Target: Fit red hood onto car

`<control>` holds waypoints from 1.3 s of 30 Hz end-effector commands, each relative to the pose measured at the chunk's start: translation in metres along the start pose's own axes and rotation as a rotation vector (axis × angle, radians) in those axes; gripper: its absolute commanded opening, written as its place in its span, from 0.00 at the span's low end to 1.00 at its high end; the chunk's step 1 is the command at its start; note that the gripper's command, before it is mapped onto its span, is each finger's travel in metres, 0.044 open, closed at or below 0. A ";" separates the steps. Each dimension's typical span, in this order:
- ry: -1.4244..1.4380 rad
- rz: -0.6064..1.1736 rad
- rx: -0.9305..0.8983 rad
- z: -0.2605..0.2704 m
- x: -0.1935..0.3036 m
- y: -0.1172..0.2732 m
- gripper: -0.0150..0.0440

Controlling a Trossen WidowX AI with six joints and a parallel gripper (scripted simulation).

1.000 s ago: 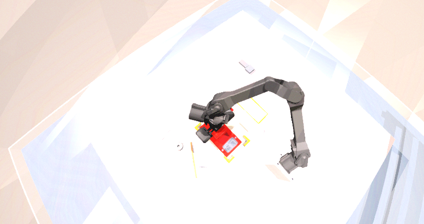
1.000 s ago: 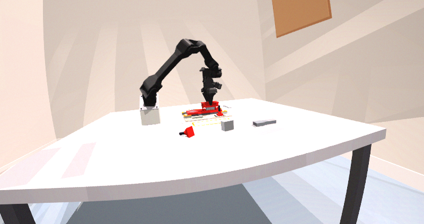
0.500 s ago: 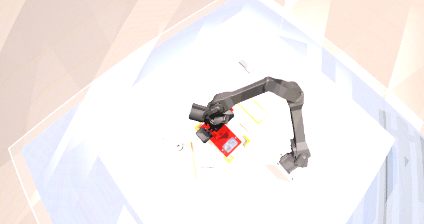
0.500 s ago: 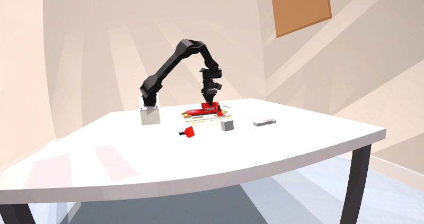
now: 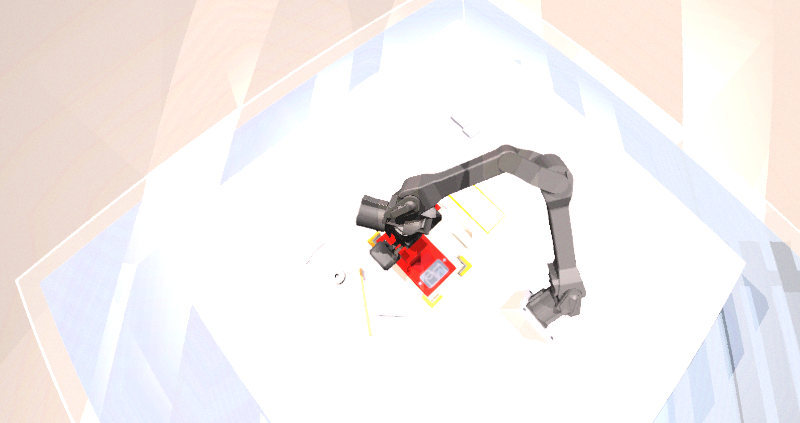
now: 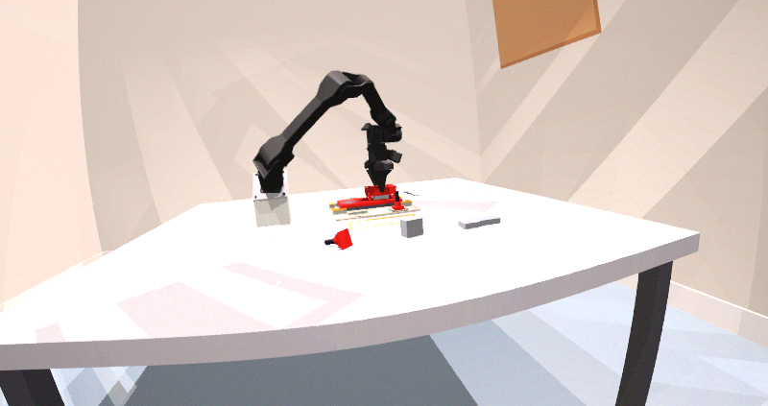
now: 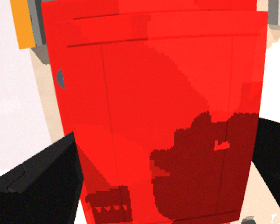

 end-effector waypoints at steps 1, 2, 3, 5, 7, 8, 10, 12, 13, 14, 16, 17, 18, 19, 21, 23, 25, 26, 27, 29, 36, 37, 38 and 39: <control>-0.003 0.002 0.000 0.000 0.000 0.002 0.25; -0.003 0.002 0.000 0.000 0.000 0.003 0.25; -0.003 0.002 -0.001 0.000 0.000 0.003 0.25; -0.003 0.002 -0.001 0.000 0.000 0.004 0.25; -0.003 0.002 -0.001 0.000 0.000 0.005 0.25; -0.003 0.002 -0.001 0.000 0.000 0.005 0.25; -0.003 0.002 -0.001 0.000 0.000 0.005 0.25; -0.003 0.001 -0.001 0.000 0.000 0.005 0.25; -0.003 0.001 -0.001 -0.001 0.000 0.005 0.25; -0.003 0.001 -0.001 -0.001 0.000 0.005 0.25; -0.003 0.001 -0.001 -0.001 0.001 0.004 0.25; -0.003 0.000 -0.001 -0.001 0.001 0.004 0.25; -0.003 0.000 -0.001 -0.001 0.001 0.004 0.25; -0.003 0.000 -0.001 -0.001 0.001 0.004 0.25; -0.003 0.000 -0.001 -0.001 0.001 0.004 0.25; -0.003 0.000 -0.001 -0.001 0.001 0.003 0.25; -0.003 -0.001 -0.001 -0.001 0.001 0.003 0.25; -0.003 -0.001 -0.001 -0.001 0.002 0.003 0.25; -0.003 -0.001 -0.001 -0.001 0.002 0.003 0.25; -0.003 -0.001 0.000 -0.001 0.002 0.003 0.25; -0.003 -0.001 0.000 -0.001 0.002 0.002 0.25; -0.003 -0.001 0.000 -0.001 0.002 0.001 0.25; -0.003 -0.001 0.000 -0.001 0.002 0.001 0.25; -0.003 -0.001 0.000 -0.001 0.002 0.001 0.25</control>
Point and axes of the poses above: the point midway between the two fingers, 35 mm back from their tips, its own y axis back along the fingers, its own z axis across the jaws, x = y × z, the point moved 6 cm from there along y, back along the fingers, and after that the axes turned 6 degrees about y, right-handed, at the moved point
